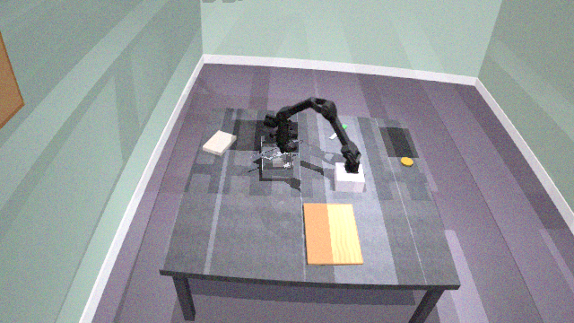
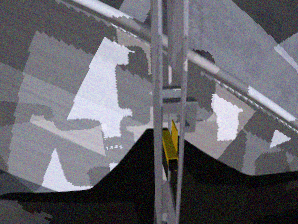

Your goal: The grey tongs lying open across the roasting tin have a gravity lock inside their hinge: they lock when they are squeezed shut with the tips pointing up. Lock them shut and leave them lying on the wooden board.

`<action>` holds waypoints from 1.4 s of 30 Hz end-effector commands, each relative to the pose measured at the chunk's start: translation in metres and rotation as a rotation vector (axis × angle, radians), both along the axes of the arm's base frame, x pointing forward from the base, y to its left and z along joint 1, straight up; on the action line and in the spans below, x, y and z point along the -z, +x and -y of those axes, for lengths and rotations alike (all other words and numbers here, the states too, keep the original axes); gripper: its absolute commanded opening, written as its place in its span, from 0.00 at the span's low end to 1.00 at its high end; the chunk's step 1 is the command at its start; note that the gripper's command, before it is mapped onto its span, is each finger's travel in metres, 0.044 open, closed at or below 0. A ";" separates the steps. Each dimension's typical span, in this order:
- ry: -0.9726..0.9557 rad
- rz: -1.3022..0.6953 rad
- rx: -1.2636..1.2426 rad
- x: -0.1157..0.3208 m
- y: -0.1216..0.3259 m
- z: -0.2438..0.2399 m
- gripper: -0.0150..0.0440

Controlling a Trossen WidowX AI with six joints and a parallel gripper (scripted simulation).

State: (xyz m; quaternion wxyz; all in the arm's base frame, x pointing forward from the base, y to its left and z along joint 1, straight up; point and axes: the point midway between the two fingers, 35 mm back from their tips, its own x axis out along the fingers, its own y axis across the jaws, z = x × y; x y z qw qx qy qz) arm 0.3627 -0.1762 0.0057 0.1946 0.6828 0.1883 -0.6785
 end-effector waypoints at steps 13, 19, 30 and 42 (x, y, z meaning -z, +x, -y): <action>-0.007 0.023 0.004 -0.092 0.000 0.000 0.00; -0.012 0.021 -0.018 -0.089 0.003 -0.007 0.00; -0.011 0.021 -0.176 -0.090 0.026 -0.075 0.00; -0.004 0.024 -0.337 -0.090 0.038 -0.157 0.00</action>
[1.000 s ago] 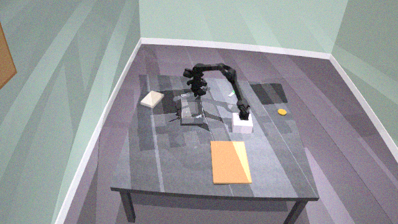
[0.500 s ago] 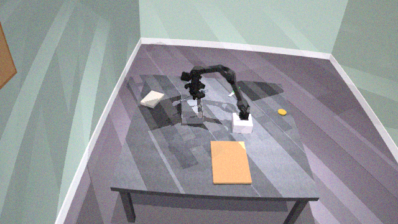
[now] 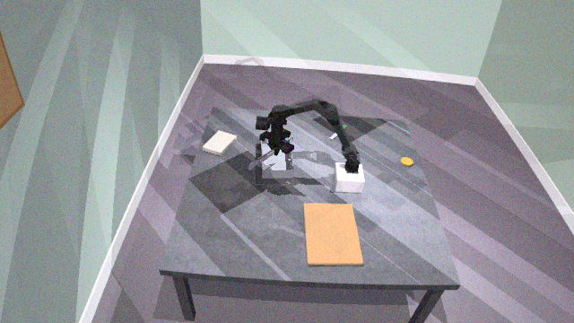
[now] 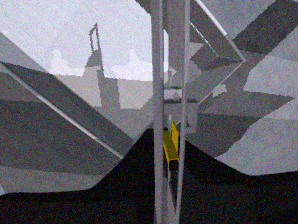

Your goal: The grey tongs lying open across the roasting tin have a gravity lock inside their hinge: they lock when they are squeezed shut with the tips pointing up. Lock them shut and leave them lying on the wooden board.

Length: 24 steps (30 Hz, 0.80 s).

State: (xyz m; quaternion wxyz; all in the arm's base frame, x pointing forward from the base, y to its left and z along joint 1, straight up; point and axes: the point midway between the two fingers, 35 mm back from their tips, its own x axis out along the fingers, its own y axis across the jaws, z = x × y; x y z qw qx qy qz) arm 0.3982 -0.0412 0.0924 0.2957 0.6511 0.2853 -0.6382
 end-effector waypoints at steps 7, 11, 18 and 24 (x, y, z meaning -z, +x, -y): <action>0.006 0.015 -0.128 -0.004 0.002 -0.070 0.00; 0.007 0.014 -0.176 -0.004 0.000 -0.096 0.00; 0.008 0.012 -0.260 -0.005 -0.009 -0.143 0.00; 0.009 0.011 -0.332 -0.005 -0.021 -0.182 0.00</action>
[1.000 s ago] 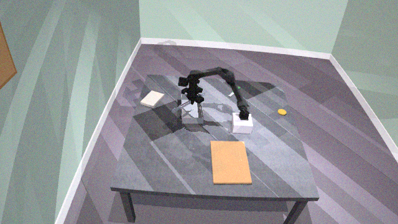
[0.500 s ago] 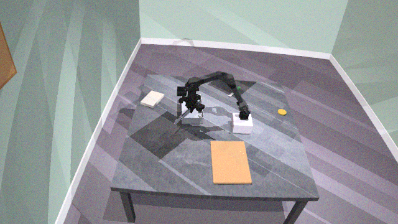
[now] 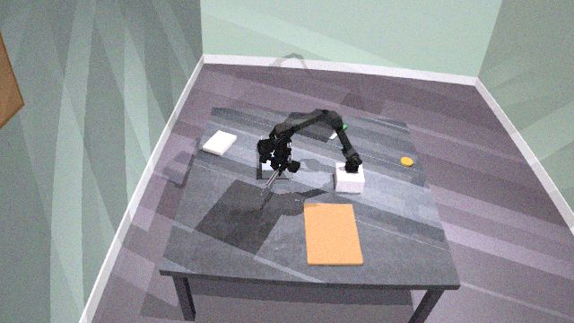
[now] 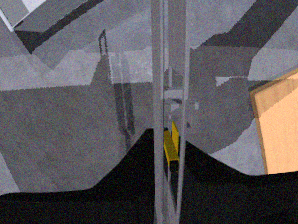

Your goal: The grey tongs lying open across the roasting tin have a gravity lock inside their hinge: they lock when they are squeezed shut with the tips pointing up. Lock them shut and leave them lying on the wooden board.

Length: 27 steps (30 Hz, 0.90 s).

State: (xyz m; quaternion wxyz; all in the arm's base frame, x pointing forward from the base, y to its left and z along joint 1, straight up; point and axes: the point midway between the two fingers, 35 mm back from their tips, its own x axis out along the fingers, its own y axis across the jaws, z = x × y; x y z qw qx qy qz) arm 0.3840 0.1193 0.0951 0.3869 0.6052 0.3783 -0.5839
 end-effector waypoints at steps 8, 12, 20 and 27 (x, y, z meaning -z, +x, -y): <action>0.005 0.000 -0.068 -0.002 -0.014 -0.036 0.00; 0.004 0.001 -0.112 -0.002 -0.022 -0.054 0.00; 0.004 -0.001 -0.225 -0.002 -0.050 -0.101 0.00; 0.005 0.000 -0.317 -0.002 -0.080 -0.140 0.00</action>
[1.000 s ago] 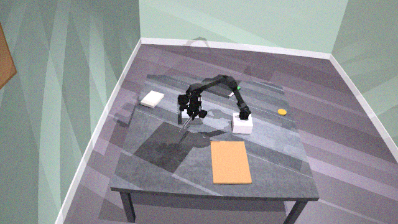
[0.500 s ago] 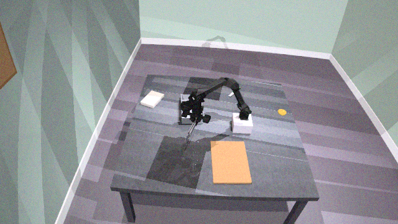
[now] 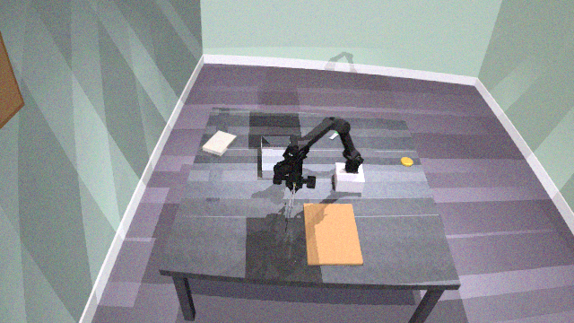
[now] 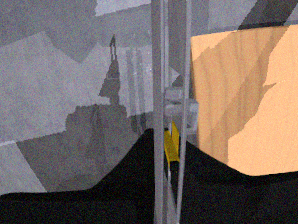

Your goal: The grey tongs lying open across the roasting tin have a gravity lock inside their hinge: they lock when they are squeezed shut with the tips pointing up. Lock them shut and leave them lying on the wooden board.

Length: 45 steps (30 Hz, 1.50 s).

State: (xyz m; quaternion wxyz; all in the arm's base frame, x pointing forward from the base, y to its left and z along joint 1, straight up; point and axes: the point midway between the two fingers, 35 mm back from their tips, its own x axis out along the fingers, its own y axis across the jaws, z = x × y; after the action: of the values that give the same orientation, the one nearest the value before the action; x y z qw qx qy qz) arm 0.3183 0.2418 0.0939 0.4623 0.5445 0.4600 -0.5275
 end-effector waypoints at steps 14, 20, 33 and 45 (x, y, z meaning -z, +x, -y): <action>0.010 0.006 -0.227 -0.003 -0.085 -0.082 0.00; 0.010 0.005 -0.305 -0.003 -0.120 -0.104 0.00; 0.011 0.002 -0.427 -0.003 -0.180 -0.131 0.00; 0.152 -0.023 -0.381 0.004 -0.175 -0.139 0.00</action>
State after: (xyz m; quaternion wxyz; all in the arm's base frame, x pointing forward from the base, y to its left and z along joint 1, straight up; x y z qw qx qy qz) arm 0.1409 0.3767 0.0863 0.5332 0.4531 0.5838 -0.4118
